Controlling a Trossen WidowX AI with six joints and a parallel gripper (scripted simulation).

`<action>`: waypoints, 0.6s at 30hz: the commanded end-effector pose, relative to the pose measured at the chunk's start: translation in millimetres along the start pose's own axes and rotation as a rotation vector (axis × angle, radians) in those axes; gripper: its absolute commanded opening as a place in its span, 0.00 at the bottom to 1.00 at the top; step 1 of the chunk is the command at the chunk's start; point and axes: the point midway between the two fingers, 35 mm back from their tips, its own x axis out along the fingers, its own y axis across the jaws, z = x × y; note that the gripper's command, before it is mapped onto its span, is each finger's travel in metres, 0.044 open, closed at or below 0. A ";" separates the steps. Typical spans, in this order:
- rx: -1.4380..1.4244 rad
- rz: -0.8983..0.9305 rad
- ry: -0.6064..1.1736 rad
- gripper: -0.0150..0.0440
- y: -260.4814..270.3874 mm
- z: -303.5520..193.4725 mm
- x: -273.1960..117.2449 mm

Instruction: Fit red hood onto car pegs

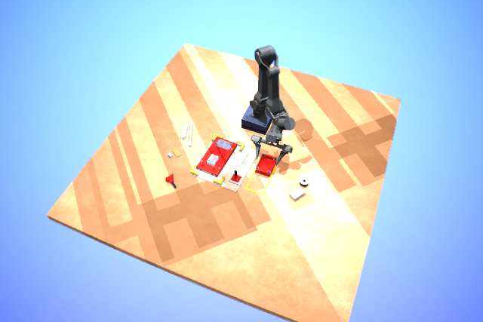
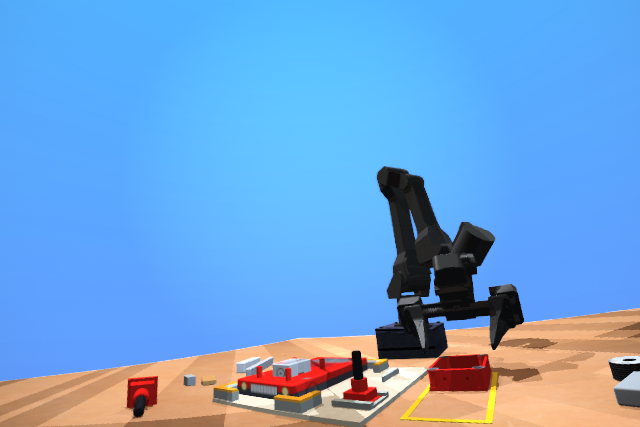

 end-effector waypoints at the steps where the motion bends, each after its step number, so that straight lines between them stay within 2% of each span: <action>1: 0.004 -0.002 -0.002 1.00 -1.0 -3.0 1.3; 18: 0.004 -0.002 -0.003 1.00 -1.2 -10.2 5.9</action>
